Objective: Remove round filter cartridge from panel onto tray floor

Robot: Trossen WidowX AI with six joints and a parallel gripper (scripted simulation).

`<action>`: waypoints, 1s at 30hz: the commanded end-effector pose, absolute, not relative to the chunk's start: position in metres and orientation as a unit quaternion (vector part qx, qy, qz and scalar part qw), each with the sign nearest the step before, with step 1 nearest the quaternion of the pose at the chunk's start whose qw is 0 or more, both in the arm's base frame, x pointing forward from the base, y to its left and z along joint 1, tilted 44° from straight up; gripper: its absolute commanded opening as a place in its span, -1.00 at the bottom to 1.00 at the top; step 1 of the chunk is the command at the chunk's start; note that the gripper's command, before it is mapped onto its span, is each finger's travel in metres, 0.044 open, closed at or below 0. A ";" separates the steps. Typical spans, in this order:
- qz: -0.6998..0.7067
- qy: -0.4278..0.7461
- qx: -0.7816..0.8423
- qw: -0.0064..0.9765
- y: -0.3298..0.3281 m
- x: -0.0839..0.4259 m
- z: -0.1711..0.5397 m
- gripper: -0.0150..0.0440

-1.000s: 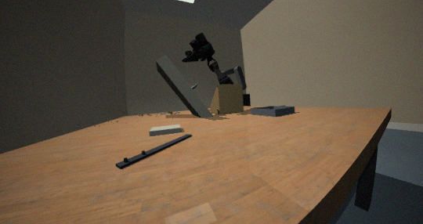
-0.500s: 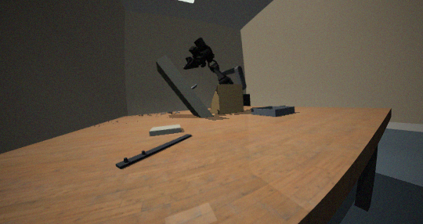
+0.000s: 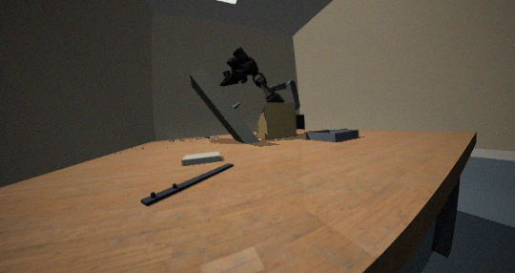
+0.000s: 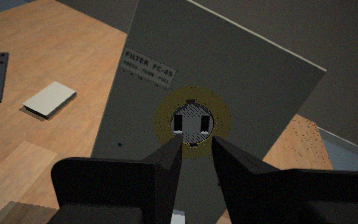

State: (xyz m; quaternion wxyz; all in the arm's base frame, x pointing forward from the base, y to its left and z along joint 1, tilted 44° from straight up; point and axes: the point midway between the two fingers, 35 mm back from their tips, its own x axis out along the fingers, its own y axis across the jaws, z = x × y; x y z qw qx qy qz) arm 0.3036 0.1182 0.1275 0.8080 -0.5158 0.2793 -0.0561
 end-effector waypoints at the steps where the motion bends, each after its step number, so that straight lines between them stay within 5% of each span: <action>1: -0.054 0.285 -0.520 0.803 0.114 0.309 0.120 -0.12; 30: -0.056 0.281 -0.522 0.803 0.100 0.332 0.107 -0.12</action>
